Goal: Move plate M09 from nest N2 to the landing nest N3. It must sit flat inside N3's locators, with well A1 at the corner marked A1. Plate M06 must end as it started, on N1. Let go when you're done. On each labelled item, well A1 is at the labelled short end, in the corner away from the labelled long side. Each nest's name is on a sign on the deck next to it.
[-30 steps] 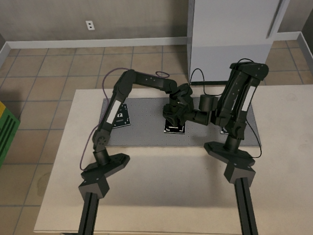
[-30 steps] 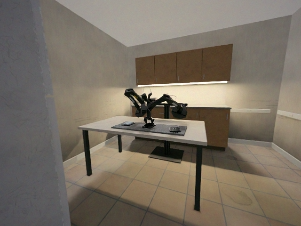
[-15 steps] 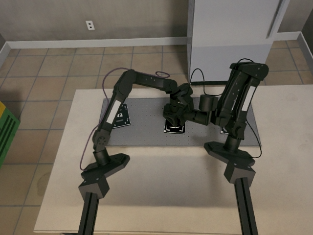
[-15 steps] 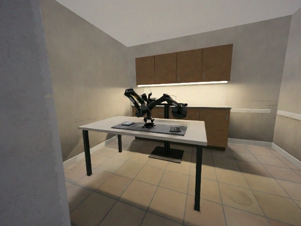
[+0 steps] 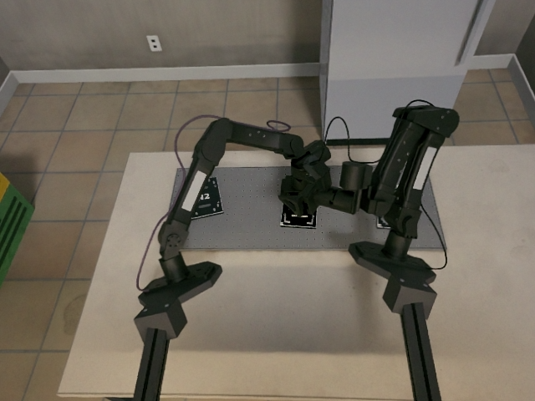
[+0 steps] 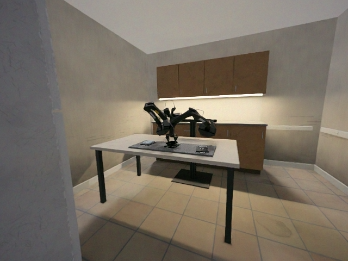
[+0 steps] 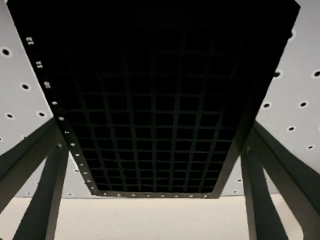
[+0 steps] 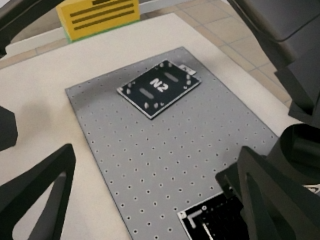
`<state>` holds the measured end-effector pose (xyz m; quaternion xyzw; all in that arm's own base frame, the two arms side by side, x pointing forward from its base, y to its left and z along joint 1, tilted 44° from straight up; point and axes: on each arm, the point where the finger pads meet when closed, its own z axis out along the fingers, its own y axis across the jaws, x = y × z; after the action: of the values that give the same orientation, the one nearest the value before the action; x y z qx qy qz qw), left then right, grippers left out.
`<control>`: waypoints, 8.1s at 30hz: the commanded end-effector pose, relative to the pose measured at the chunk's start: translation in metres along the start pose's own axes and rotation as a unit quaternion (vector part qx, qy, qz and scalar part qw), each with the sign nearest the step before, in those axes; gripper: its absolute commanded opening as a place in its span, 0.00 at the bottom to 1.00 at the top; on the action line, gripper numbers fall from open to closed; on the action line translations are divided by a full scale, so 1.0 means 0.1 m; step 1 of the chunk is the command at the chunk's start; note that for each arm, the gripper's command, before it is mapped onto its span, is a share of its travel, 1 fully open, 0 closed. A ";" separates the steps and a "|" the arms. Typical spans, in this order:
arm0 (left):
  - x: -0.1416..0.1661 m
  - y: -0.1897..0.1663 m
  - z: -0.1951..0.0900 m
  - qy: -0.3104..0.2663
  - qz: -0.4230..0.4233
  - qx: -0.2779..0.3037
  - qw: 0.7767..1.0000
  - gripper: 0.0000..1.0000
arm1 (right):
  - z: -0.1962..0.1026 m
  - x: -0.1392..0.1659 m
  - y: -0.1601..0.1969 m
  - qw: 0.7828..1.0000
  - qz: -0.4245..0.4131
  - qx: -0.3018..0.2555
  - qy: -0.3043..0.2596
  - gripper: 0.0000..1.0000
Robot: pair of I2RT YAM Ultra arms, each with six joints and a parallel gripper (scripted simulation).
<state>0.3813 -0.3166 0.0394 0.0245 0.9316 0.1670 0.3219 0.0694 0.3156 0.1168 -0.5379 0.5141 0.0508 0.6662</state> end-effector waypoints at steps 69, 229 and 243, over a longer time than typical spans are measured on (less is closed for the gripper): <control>-0.04 0.00 -0.04 0.011 0.007 -0.003 1.000 0.80 | -0.02 0.03 0.05 1.000 -0.009 -0.007 0.000 1.00; -0.02 -0.01 -0.02 0.004 0.003 0.005 1.000 0.80 | -0.02 0.03 0.05 1.000 -0.009 -0.007 0.000 1.00; 0.03 -0.02 0.30 0.026 0.004 0.000 1.000 0.80 | -0.02 0.03 0.05 1.000 -0.009 -0.007 0.000 1.00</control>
<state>0.3922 -0.3087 0.0288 0.0233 0.9362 0.1688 0.3073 0.0694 0.3156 0.1169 -0.5379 0.5141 0.0509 0.6662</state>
